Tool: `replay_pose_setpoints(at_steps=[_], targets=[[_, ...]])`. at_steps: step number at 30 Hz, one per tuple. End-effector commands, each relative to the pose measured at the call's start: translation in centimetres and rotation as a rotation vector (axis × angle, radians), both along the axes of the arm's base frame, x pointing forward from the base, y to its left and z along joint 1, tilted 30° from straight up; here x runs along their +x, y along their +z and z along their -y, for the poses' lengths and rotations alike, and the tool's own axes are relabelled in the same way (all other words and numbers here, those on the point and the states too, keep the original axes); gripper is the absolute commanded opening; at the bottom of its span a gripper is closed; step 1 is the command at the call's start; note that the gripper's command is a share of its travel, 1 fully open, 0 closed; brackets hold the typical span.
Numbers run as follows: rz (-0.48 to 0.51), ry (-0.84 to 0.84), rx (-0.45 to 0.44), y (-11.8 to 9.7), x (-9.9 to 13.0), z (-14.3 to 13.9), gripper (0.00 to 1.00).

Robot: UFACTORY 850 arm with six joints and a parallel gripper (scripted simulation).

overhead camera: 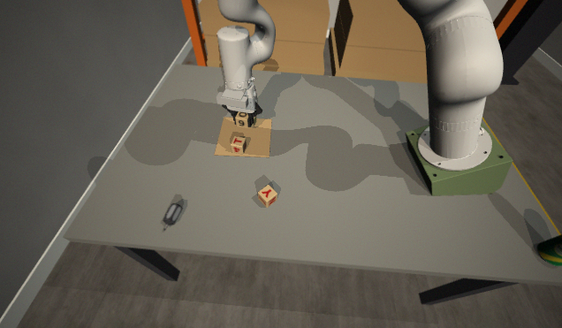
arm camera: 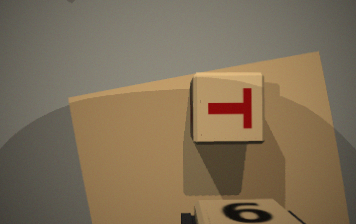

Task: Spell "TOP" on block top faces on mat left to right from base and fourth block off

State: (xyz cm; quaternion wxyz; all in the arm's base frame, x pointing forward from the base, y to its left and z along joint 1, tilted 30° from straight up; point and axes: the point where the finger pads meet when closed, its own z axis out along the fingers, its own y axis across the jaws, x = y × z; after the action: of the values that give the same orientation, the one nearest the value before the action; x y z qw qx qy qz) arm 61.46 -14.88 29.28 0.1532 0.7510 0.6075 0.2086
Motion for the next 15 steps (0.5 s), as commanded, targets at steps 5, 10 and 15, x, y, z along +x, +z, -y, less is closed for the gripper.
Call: replay_pose_setpoints(at_steps=[5,10,15], targets=[[0.004,0.001,0.001,-3.1,2.0,-0.1,0.44],[0.004,0.001,0.001,-4.0,2.5,-0.1,0.44],[0.004,0.001,0.001,-4.8,3.0,-0.1,0.44]])
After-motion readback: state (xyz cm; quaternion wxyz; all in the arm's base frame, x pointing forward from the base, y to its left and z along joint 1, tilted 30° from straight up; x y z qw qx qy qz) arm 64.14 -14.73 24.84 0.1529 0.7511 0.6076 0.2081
